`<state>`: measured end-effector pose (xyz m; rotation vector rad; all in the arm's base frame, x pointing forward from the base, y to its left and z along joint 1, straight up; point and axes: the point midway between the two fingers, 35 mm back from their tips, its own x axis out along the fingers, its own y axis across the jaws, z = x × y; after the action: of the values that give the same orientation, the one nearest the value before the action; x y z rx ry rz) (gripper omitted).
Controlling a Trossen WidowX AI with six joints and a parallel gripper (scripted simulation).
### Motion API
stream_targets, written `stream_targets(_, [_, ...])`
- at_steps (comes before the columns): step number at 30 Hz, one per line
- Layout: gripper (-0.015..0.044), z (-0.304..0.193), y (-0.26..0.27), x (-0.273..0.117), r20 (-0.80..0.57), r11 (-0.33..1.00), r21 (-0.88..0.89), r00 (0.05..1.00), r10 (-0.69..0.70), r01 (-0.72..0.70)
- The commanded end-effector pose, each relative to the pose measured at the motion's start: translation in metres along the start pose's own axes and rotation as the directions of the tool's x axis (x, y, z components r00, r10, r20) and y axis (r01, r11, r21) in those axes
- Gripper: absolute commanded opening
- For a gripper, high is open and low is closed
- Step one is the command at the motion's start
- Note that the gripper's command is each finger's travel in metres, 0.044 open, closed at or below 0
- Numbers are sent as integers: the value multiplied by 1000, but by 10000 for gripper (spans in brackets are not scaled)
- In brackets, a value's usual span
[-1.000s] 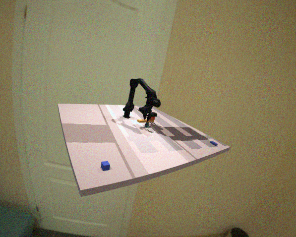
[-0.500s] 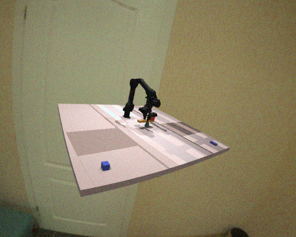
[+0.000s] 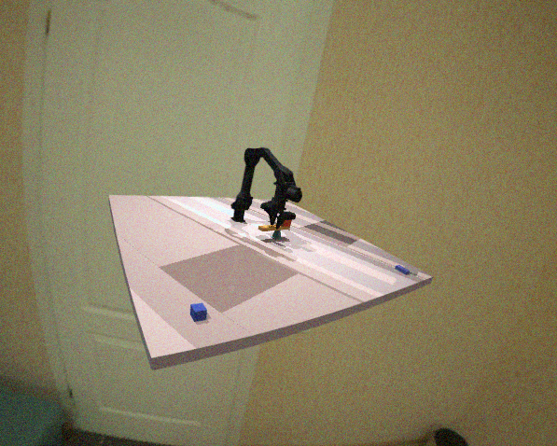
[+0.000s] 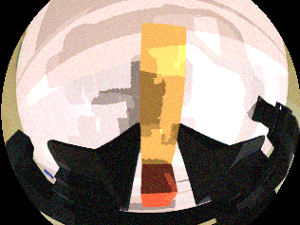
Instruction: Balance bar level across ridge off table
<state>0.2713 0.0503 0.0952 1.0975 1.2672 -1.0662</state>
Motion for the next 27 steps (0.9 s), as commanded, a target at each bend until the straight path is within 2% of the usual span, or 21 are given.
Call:
stream_targets(1, [0,0,0,2,-1,1000,-4,1000,0,0])
stream_targets(27, [0,0,0,1,-1,1000,-4,1000,0,0])
